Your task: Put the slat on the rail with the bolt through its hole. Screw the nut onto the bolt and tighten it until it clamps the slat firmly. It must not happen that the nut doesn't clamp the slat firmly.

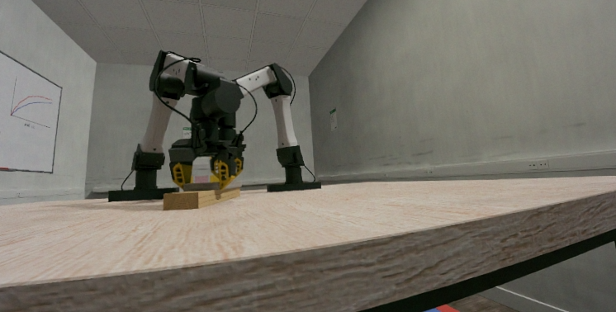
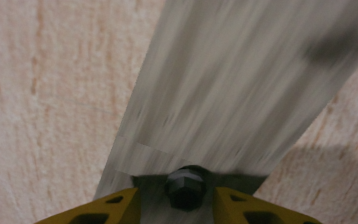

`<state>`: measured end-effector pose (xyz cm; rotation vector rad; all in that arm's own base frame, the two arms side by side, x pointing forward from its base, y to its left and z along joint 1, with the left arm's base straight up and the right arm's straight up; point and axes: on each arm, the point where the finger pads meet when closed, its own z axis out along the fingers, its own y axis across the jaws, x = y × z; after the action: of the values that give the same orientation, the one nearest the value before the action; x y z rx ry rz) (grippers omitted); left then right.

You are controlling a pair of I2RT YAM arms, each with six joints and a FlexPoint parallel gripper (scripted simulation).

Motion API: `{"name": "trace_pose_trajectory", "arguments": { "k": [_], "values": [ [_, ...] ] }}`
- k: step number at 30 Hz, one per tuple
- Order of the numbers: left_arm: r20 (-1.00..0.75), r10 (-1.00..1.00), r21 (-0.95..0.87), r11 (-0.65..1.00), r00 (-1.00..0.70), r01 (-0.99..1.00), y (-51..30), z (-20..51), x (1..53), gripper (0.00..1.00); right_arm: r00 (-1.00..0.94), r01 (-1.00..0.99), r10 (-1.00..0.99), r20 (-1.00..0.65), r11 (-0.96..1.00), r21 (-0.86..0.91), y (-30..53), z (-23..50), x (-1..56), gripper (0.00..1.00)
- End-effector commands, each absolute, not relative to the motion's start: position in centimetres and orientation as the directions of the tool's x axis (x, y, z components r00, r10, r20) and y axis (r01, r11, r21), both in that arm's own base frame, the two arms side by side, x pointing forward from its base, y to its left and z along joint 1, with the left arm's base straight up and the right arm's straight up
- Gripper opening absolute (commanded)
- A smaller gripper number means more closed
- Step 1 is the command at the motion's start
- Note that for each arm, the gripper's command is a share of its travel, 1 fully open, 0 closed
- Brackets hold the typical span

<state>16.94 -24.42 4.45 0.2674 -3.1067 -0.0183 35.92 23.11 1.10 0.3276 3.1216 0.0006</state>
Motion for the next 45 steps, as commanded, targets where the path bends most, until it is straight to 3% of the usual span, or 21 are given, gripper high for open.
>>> {"name": "trace_pose_trajectory", "arguments": {
  "k": [1, 45],
  "values": [
    [-0.017, -0.263, -0.024, 0.965, -0.965, -0.263, -25.1, 6.2, 17.6, 0.36, -0.978, 0.209, 0.209, -0.019, 0.978, 0.016, 23.3, 1.8, 36.3, 0.68],
    [-0.009, -0.260, -0.008, 0.966, -0.966, -0.260, -24.9, 4.8, 17.5, 0.36, -0.978, 0.209, 0.209, -0.019, 0.978, 0.016, 23.3, 1.8, 36.3, 0.68]
  ]
}}
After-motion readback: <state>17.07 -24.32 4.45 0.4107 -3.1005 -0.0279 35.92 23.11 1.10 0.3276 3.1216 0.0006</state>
